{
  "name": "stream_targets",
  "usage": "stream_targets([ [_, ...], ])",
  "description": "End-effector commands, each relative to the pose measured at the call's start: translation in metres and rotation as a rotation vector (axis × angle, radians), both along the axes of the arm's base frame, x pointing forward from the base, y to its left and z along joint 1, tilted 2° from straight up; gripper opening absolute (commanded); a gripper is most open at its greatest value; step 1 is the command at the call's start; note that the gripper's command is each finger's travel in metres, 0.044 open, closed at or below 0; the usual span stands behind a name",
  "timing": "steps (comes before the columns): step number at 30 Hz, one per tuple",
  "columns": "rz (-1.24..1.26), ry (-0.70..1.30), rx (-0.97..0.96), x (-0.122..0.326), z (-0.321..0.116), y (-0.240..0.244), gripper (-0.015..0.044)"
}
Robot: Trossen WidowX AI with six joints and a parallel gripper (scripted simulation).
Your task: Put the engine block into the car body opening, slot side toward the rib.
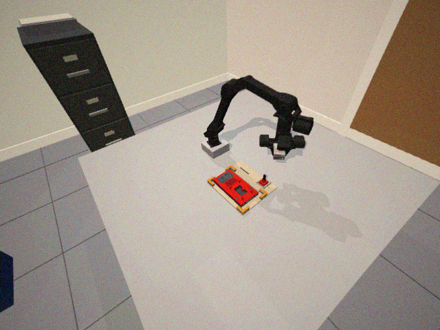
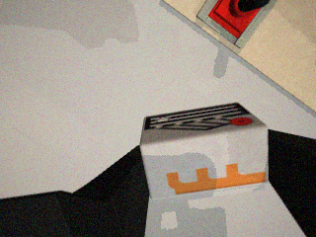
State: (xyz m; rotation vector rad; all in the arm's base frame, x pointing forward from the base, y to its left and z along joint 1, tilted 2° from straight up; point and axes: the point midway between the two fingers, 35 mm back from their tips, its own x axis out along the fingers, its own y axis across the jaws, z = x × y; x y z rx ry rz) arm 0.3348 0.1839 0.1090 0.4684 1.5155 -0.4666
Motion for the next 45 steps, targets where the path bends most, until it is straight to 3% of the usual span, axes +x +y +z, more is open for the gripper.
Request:
stream_targets([
  [1, 0.004, 0.007, -0.007, -0.002, -0.008, -0.001, 0.0],
  [13, 0.005, -0.085, -0.072, -0.005, -0.006, 0.002, 0.0],
  [31, 0.006, -0.564, -0.397, -0.02, -0.015, 0.012, 0.0],
  [45, 0.005, -0.643, -0.448, -0.022, -0.02, 0.015, 0.0],
])
